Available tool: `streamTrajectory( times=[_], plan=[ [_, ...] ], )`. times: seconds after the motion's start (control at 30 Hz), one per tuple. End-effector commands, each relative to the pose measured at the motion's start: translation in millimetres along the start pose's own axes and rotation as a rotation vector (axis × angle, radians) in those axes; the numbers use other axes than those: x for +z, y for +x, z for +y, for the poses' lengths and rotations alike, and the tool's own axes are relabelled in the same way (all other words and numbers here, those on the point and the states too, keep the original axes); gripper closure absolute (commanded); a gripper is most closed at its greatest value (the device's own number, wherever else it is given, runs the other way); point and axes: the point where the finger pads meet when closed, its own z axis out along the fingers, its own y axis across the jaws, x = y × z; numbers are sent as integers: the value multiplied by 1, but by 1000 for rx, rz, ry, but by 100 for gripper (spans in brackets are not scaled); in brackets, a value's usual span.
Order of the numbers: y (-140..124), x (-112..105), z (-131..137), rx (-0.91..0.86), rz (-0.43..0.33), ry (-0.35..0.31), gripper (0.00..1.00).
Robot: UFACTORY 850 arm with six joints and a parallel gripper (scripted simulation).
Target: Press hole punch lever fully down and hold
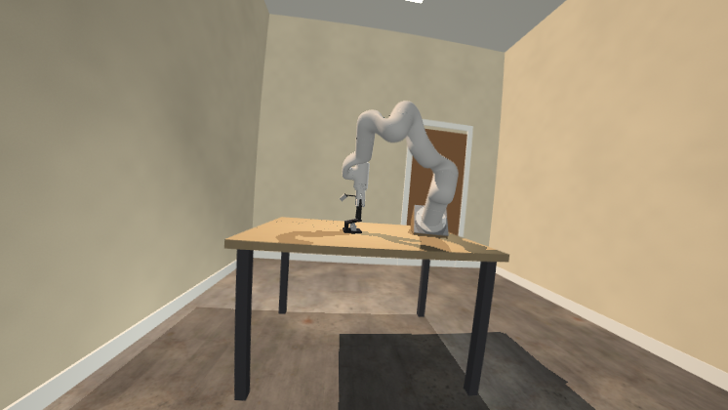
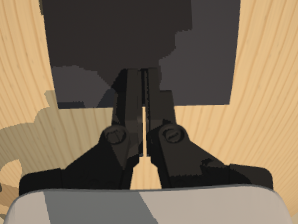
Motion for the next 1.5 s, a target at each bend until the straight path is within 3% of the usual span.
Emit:
streamTrajectory(
  times=[0.0,1.47],
  plan=[
    [0,0,0,0,1,0,100],
    [0,20,0,0,1,0,100]
  ],
)
